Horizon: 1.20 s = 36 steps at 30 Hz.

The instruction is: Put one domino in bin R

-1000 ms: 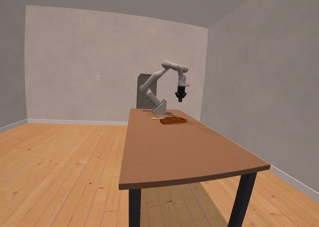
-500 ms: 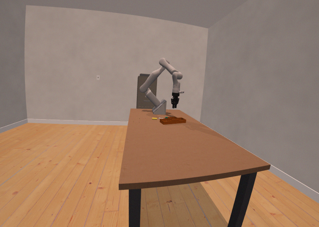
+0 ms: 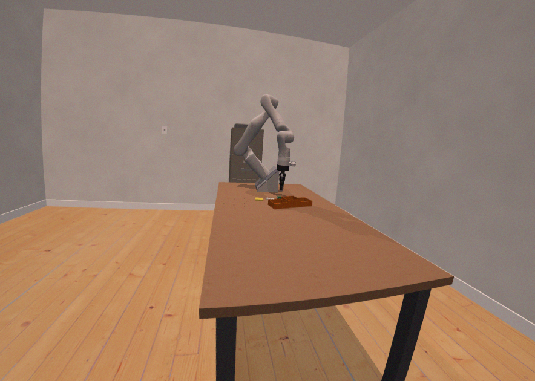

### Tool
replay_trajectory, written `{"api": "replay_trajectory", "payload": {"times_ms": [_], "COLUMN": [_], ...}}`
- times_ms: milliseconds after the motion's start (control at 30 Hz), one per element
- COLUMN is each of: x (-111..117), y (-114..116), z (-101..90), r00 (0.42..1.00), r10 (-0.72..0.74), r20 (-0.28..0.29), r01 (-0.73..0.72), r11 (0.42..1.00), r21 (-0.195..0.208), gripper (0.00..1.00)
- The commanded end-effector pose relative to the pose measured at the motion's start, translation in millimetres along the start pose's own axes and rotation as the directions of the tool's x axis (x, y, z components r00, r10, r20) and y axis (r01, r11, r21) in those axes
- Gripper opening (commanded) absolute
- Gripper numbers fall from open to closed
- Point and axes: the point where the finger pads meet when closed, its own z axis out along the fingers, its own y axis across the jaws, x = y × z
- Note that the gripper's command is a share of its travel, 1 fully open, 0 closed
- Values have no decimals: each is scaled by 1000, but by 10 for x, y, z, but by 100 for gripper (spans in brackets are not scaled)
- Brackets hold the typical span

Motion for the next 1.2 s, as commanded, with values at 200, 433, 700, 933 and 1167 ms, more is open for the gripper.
{"api": "replay_trajectory", "payload": {"times_ms": [200,433,700,933,1167], "x": [24,40,45,47,49], "y": [18,18,17,17,16], "z": [-14,-14,-14,-15,-15], "r00": [1000,1000,1000,1000,1000], "r10": [6,6,6,6,6], "r20": [-7,-7,-7,-7,-7], "r01": [-6,-6,-6,-6,-6], "r11": [1000,1000,1000,1000,1000], "r21": [4,4,4,4,4], "gripper": [41,41,41,41,41]}}
